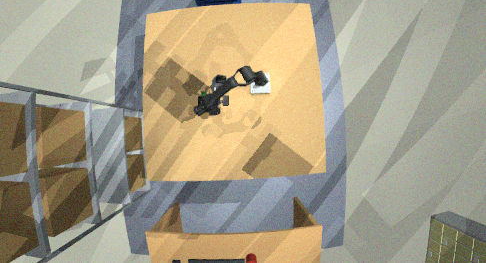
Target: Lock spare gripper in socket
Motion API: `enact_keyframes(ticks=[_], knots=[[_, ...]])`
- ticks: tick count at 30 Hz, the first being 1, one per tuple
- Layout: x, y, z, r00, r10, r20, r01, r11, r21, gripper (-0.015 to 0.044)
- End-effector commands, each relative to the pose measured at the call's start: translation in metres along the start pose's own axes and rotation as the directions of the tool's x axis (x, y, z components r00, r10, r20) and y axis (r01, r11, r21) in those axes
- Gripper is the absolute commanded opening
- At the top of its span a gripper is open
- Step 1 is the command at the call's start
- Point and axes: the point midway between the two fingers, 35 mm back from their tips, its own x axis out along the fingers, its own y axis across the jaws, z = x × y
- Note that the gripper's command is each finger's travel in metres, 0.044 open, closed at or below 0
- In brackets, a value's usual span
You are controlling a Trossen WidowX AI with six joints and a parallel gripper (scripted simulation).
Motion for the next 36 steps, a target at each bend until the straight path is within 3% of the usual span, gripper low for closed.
enact_keyframes(ticks=[1,36], knots=[[0.020,0.003,0.004,1.000,0.022,-0.005,-0.022,1.000,0.002,0.0000],[0.029,0.004,-0.017,1.000,0.022,-0.004,-0.022,1.000,0.005,0.0000]])
